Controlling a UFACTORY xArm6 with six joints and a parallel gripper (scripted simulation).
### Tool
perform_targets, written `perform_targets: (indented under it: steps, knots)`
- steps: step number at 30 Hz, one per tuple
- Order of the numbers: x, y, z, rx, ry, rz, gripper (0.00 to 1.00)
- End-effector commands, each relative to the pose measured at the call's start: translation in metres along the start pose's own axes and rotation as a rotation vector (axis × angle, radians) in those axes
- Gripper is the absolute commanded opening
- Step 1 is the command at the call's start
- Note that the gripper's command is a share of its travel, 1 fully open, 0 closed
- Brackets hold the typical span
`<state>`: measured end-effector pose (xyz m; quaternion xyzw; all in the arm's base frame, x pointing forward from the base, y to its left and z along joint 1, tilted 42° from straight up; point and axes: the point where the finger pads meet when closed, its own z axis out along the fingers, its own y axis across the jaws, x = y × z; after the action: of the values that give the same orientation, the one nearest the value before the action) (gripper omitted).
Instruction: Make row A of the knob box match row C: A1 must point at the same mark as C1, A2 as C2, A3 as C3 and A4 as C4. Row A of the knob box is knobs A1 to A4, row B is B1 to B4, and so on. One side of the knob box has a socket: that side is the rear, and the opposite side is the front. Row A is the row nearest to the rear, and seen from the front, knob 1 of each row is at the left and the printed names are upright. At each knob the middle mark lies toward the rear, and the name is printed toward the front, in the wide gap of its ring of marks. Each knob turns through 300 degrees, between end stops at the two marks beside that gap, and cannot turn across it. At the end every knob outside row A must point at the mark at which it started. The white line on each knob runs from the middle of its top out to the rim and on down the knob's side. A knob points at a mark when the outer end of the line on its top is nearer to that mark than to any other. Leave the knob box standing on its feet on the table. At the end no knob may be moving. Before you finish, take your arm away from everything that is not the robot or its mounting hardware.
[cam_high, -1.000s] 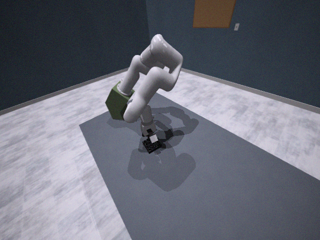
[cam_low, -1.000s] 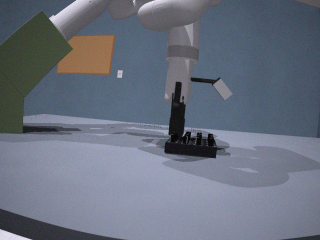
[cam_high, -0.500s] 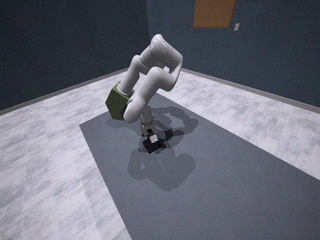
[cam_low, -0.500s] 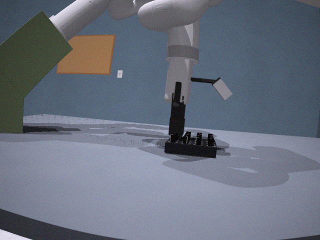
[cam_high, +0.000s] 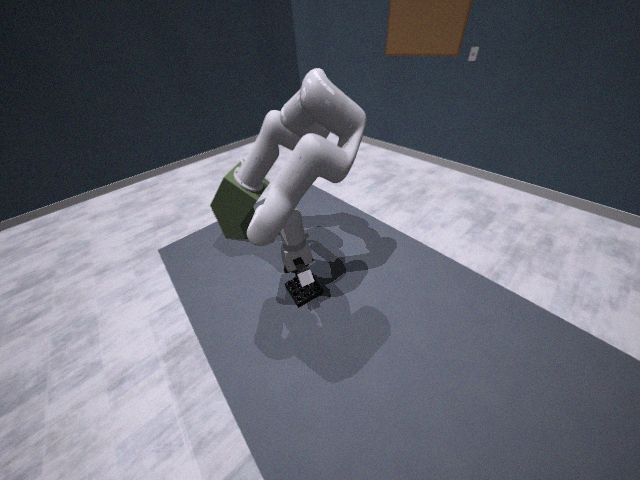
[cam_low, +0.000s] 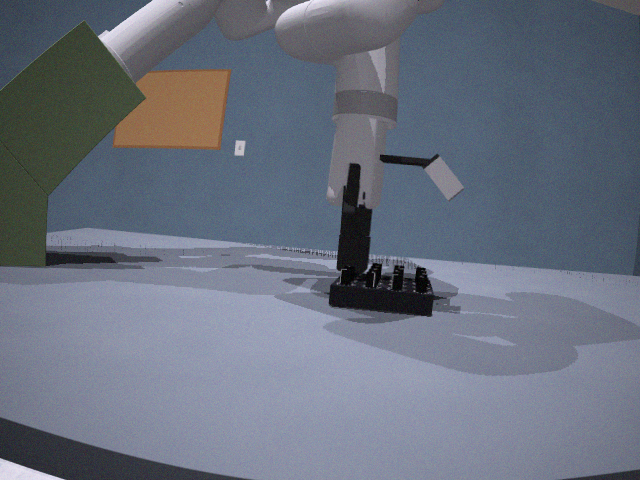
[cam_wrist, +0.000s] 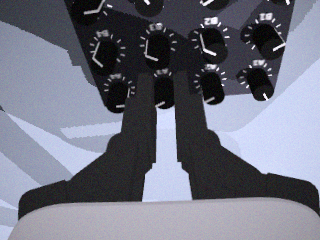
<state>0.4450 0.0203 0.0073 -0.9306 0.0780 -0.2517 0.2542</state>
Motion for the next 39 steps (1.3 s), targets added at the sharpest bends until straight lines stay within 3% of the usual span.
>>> perform_targets:
  steps: [1,22,39]
  knots:
    - [0.0008,0.0001,-0.0005,0.0,0.001,0.03,0.08]
    - [0.0008,0.0001,-0.0005,0.0,0.001,0.319,0.08]
    - [0.0008,0.0002,-0.0005,0.0,0.001,0.703,0.08]
